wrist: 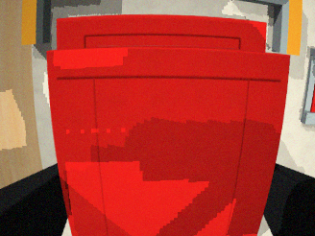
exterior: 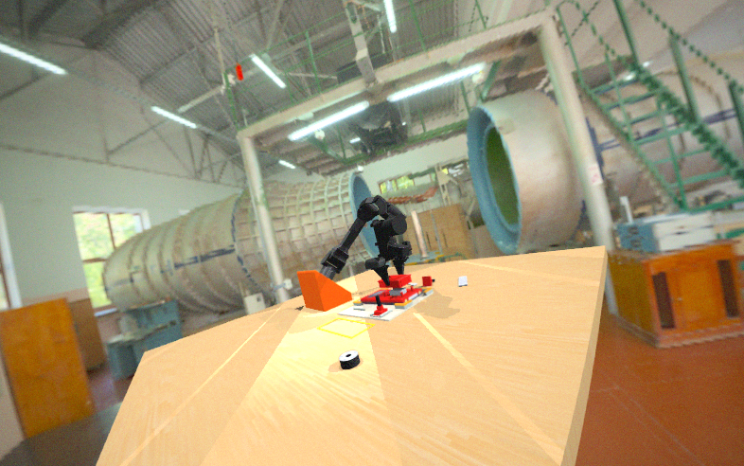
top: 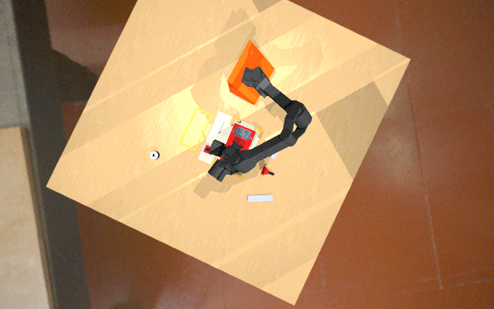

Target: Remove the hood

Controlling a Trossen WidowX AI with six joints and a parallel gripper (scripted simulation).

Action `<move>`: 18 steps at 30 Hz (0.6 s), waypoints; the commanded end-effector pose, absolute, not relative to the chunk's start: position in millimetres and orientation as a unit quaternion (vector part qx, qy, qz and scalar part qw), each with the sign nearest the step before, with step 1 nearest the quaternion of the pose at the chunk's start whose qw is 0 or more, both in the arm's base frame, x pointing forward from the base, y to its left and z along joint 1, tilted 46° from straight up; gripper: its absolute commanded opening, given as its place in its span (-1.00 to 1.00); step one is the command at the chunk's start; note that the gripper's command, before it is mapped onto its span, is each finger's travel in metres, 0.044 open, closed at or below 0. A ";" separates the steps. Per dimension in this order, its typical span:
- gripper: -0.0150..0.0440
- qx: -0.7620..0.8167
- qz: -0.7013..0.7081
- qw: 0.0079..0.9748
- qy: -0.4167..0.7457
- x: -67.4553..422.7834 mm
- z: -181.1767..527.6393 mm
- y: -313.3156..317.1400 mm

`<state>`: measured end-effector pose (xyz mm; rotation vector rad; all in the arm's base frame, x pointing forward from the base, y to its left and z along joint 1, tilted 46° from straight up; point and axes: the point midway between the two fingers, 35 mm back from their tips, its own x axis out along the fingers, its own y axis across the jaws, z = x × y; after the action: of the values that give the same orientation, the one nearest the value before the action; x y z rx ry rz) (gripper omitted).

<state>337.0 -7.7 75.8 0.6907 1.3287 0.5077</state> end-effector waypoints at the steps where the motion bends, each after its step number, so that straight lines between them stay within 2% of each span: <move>1: -0.49 0.307 0.226 0.708 0.594 336.6 87.6 -20.7; 9: -0.49 0.308 0.227 0.708 0.594 331.3 104.1 -36.4; 18: -0.49 0.307 0.219 0.708 0.596 332.4 72.4 -62.3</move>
<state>332.2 -46.4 84.5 0.6858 1.3242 0.4981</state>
